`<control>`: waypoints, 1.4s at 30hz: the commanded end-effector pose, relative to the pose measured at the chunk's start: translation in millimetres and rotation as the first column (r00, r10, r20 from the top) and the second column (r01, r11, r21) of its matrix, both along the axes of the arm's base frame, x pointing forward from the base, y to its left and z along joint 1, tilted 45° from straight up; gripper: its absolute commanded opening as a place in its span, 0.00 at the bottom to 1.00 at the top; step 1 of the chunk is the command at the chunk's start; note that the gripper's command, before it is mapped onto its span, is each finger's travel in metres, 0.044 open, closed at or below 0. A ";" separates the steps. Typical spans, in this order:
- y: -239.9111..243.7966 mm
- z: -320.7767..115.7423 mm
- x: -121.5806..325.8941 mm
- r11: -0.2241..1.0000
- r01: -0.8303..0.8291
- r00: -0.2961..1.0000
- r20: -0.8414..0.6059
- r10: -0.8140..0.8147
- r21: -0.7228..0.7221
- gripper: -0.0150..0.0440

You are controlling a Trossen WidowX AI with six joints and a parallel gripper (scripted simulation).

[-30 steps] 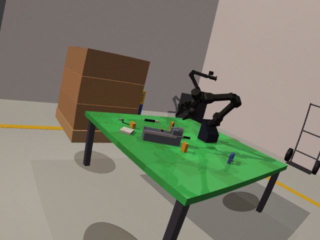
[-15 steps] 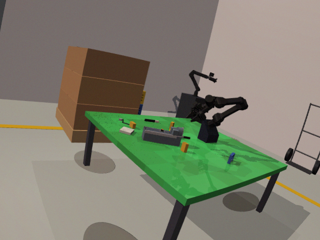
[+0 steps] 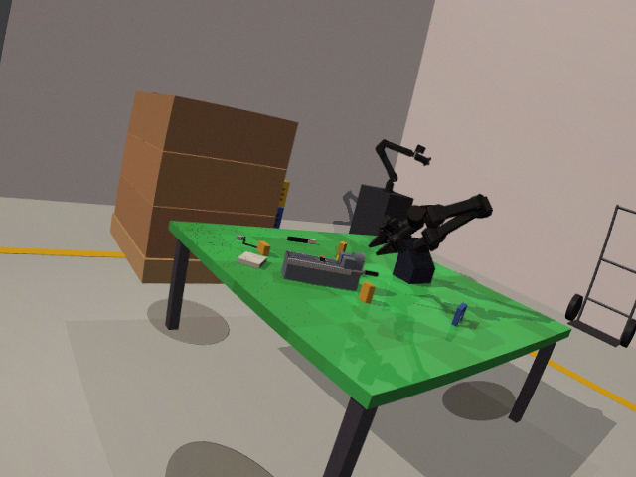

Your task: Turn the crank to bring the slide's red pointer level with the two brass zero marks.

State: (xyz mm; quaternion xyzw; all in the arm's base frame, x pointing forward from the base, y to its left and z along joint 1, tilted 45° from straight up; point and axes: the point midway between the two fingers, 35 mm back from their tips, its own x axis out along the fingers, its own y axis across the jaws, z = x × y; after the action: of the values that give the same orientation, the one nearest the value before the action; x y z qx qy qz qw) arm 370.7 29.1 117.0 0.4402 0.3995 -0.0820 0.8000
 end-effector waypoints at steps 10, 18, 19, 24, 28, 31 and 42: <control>35.1 -36.4 -2.1 1.000 0.003 1.000 -0.004 -0.003 0.004 1.00; 43.9 -45.4 -0.1 1.000 0.003 1.000 -0.005 -0.003 0.004 1.00; 45.1 -46.6 0.1 1.000 0.003 1.000 -0.005 -0.003 0.004 1.00; 50.9 -52.4 0.9 1.000 0.002 1.000 -0.005 -0.002 0.004 1.00; 55.6 -57.0 1.4 1.000 0.002 1.000 -0.005 -0.002 0.004 1.00; 59.1 -60.5 1.7 1.000 0.002 1.000 -0.005 -0.002 0.004 1.00; 71.7 -73.2 1.8 1.000 0.003 1.000 -0.005 -0.003 0.006 1.00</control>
State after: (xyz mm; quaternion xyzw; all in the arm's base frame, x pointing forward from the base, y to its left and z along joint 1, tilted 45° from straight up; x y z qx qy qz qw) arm 373.5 98.2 48.5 0.4428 0.3996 -0.0807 0.7986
